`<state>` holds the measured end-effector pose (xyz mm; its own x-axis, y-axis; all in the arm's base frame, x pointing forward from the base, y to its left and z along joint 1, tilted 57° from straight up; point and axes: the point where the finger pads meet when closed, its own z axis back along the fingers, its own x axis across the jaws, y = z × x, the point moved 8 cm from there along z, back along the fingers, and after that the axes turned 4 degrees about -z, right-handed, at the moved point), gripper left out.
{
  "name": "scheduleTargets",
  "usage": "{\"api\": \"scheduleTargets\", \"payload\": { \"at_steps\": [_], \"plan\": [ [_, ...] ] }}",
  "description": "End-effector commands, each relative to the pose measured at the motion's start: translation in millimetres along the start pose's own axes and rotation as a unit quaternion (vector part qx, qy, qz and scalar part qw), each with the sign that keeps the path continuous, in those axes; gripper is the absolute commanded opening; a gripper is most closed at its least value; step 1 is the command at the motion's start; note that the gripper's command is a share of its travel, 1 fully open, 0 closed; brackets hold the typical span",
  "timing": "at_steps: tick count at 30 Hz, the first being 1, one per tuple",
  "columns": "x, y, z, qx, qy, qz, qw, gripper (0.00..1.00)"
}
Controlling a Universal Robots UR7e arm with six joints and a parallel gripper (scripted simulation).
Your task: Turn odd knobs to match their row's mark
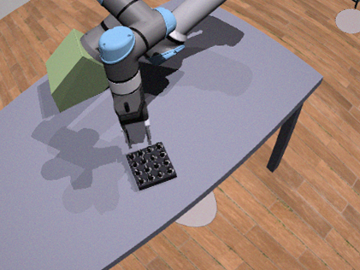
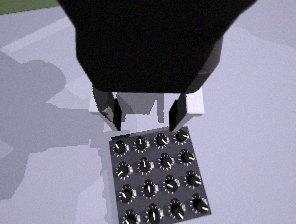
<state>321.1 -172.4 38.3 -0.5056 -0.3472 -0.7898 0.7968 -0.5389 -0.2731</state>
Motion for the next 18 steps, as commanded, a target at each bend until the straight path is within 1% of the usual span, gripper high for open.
{"api": "scheduleTargets", "payload": {
  "at_steps": [1,2,4,9,14,18],
  "plan": [
    [3,7,2.7,0.001,-0.002,-0.069,0.998,1.0],
    [4,9,3.2,0.001,-0.002,-0.087,0.996,1.0],
    [4,9,3.2,0.001,-0.002,-0.087,0.996,1.0],
    [8,17,6.0,0.001,-0.002,-0.175,0.985,1.0],
    [11,23,8.2,0.001,-0.001,-0.25,0.968,1.0],
    [13,28,9.9,0.001,-0.001,-0.308,0.951,1.0]
  ]
}}
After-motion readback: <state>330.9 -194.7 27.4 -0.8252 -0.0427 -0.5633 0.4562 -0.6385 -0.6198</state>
